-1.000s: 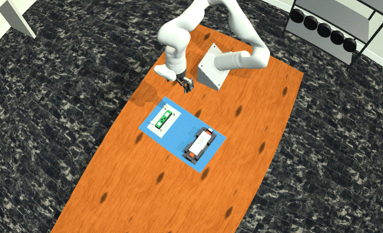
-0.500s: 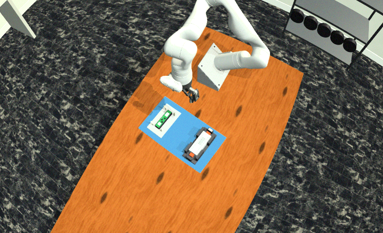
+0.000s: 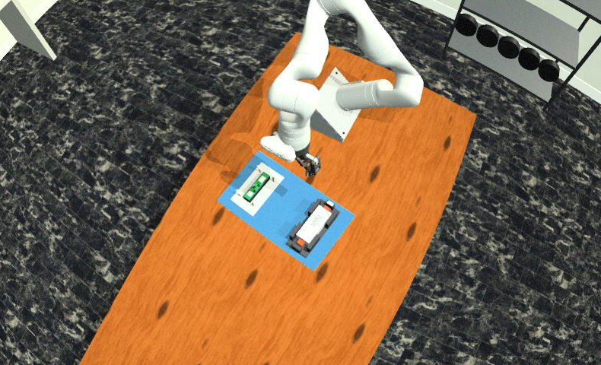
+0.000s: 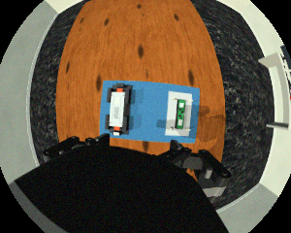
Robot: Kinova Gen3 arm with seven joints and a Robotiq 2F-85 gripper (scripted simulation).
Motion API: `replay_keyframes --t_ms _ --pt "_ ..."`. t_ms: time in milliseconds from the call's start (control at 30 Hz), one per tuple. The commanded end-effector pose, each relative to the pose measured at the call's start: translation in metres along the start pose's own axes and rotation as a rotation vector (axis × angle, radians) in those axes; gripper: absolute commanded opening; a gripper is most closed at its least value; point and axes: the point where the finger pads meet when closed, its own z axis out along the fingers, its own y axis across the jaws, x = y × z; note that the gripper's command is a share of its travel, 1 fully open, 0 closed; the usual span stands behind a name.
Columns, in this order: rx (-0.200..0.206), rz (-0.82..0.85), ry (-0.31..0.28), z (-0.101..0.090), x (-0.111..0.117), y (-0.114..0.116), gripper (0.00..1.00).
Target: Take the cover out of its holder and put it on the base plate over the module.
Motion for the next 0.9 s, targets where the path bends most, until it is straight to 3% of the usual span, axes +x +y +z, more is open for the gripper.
replay_keyframes --t_ms 0,200,433,767,867 --pt "-0.001 -0.009 -0.009 0.013 0.002 -0.010 1.00" --pt "-0.002 -0.010 -0.010 0.043 0.010 -0.029 1.00" --pt "-0.002 -0.010 -0.010 0.043 0.010 -0.029 1.00" --pt "-0.002 -0.010 -0.010 0.090 0.024 -0.061 1.00" --pt "-0.002 -0.010 -0.010 0.090 0.024 -0.061 1.00"
